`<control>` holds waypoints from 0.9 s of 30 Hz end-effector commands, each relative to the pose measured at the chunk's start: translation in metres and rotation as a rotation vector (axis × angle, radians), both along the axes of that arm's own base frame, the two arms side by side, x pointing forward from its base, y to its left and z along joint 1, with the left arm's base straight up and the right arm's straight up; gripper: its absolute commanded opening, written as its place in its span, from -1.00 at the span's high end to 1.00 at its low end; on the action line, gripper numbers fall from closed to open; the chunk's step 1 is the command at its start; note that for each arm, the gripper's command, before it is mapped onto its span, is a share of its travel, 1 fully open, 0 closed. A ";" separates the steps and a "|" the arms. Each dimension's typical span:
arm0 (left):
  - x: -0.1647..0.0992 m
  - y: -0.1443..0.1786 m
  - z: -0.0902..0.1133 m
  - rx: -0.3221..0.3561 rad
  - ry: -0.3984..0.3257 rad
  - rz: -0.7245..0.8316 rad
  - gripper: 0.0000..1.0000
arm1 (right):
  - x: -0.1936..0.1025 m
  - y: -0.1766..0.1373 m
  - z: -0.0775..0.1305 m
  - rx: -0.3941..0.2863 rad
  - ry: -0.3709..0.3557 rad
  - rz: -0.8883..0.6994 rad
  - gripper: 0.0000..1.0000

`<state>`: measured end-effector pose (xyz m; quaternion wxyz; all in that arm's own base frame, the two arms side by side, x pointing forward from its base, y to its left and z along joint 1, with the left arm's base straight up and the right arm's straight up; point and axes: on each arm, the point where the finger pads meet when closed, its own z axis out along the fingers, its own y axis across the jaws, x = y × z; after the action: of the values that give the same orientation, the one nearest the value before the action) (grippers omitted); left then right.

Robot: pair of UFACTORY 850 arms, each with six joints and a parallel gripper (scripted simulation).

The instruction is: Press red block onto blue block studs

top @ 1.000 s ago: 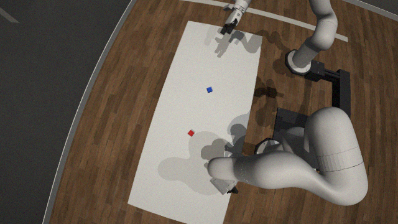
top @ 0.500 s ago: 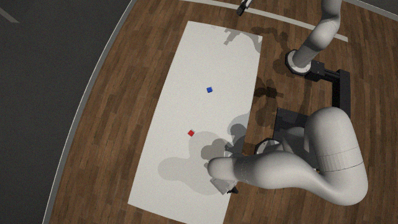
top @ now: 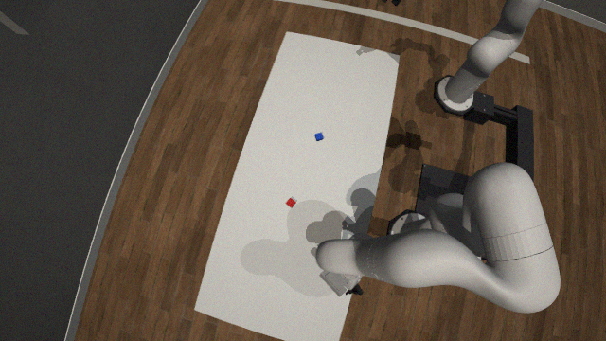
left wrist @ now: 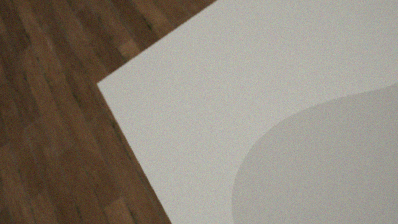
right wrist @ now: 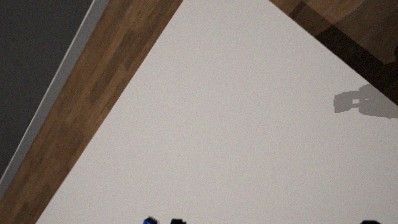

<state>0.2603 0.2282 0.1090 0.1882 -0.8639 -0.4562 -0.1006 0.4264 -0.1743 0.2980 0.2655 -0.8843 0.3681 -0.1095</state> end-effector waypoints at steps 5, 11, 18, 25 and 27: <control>0.001 0.000 0.000 0.001 -0.001 0.000 -1.00 | -0.083 -0.060 0.034 -0.099 0.260 -0.316 -1.00; 0.001 0.000 0.000 0.001 -0.001 0.000 -1.00 | -0.130 -0.086 0.051 -0.145 0.363 -0.497 -1.00; 0.001 0.000 0.000 0.001 -0.001 0.000 -1.00 | -0.192 -0.117 0.074 -0.206 0.510 -0.709 -1.00; 0.001 0.000 0.000 0.001 -0.001 0.000 -1.00 | -0.253 -0.145 0.099 -0.224 0.550 -0.765 -1.00; 0.001 0.000 0.000 0.001 -0.001 0.000 -1.00 | -0.274 -0.153 0.107 -0.225 0.553 -0.770 -1.00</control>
<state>0.2603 0.2282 0.1090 0.1882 -0.8639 -0.4562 -0.1006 0.2029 -0.3063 0.3840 0.0175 -0.7138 0.7000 -0.0098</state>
